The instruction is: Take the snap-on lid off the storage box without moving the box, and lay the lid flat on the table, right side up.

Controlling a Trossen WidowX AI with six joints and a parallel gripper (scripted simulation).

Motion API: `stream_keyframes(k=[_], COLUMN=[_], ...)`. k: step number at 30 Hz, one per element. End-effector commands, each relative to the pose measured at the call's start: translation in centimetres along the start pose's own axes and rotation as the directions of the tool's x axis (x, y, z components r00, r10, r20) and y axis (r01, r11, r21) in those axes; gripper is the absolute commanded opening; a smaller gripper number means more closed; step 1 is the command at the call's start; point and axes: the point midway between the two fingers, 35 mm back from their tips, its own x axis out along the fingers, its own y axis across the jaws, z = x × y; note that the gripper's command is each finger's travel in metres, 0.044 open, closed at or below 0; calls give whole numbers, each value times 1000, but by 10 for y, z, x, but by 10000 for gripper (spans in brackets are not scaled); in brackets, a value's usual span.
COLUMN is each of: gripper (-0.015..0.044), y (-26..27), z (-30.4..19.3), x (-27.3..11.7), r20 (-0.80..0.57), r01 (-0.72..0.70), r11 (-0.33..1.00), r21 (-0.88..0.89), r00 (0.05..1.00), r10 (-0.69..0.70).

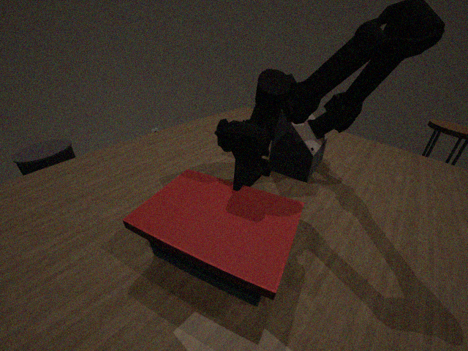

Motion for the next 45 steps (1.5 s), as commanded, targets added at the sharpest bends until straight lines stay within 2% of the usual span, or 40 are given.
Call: stream_keyframes(k=[1,45], gripper=[0,0], y=[3,9], z=[0,0], x=[-2,-9], r20=[-1,0], r01=[-6,-6], r11=[1000,1000], r21=[-2,-2], r00=[1000,1000], r10=[6,6])
